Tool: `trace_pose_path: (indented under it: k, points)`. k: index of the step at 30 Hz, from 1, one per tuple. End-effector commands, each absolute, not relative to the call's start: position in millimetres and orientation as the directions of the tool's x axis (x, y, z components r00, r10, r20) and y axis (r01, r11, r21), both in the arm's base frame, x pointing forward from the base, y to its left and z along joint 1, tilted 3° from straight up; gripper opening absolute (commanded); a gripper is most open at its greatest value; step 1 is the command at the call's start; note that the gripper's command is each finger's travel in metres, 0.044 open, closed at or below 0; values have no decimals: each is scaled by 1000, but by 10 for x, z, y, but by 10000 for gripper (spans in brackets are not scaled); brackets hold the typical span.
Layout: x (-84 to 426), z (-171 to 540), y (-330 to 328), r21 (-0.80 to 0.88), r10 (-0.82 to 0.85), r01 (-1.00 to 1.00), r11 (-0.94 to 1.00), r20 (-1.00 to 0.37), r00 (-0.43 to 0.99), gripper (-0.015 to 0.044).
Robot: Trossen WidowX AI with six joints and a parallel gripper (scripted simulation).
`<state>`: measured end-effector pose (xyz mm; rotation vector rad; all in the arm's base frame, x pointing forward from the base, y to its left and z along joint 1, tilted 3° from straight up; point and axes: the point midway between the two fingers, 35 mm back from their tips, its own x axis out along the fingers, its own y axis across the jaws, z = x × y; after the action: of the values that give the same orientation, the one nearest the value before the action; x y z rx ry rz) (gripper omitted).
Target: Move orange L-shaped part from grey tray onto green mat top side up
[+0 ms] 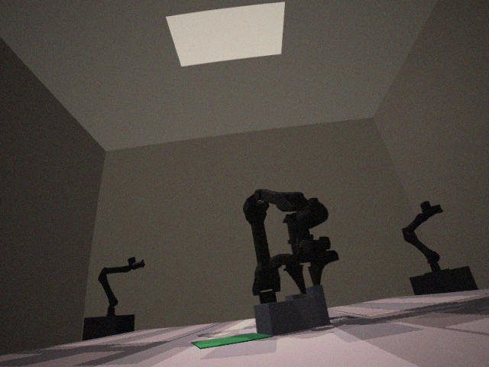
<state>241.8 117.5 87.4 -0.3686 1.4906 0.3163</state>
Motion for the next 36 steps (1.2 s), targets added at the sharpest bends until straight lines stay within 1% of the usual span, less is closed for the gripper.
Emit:
trace_pose_path:
  k: [1,24,36]
  points:
    - [2426,835,1167,-49,-22,-426,904,-997,67,180]
    - [2449,487,1159,-49,-22,-426,904,-997,67,180]
    - [2449,477,1158,-49,-22,-426,904,-997,67,180]
